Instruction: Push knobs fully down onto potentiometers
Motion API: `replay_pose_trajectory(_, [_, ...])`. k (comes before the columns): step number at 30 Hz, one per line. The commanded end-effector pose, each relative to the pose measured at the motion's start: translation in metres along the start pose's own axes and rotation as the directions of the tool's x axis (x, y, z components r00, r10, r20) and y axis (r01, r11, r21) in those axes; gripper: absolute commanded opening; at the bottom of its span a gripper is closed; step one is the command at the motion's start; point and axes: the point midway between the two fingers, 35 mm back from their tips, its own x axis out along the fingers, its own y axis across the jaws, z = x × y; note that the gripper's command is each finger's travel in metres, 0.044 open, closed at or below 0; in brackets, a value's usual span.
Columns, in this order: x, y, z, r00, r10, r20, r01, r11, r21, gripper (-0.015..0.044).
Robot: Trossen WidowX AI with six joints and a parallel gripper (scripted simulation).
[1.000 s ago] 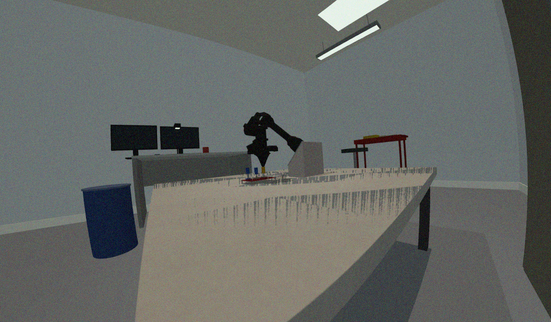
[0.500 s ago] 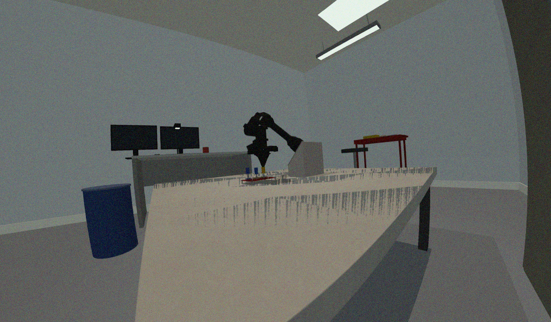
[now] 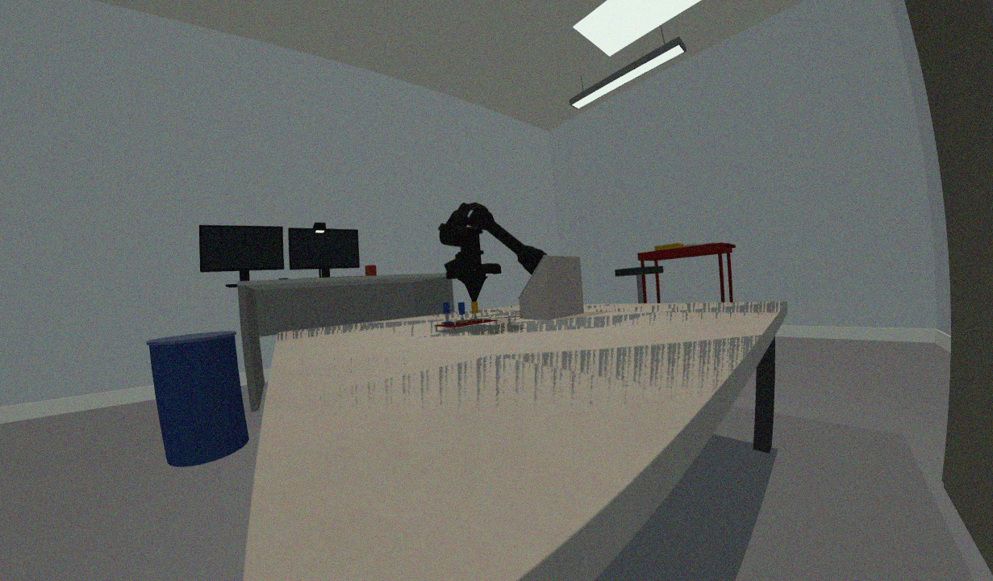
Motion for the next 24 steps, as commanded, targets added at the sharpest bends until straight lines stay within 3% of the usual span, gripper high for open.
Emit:
replay_pose_trajectory(1, [0.0017, -0.0008, -0.0003, 1.0, -0.005, -0.001, 0.005, 1.0, -0.003, 0.0])
replay_pose_trajectory(24, [0.0079, -0.0009, -0.0004, 1.0, -0.006, -0.001, 0.006, 1.0, -0.003, 0.0])
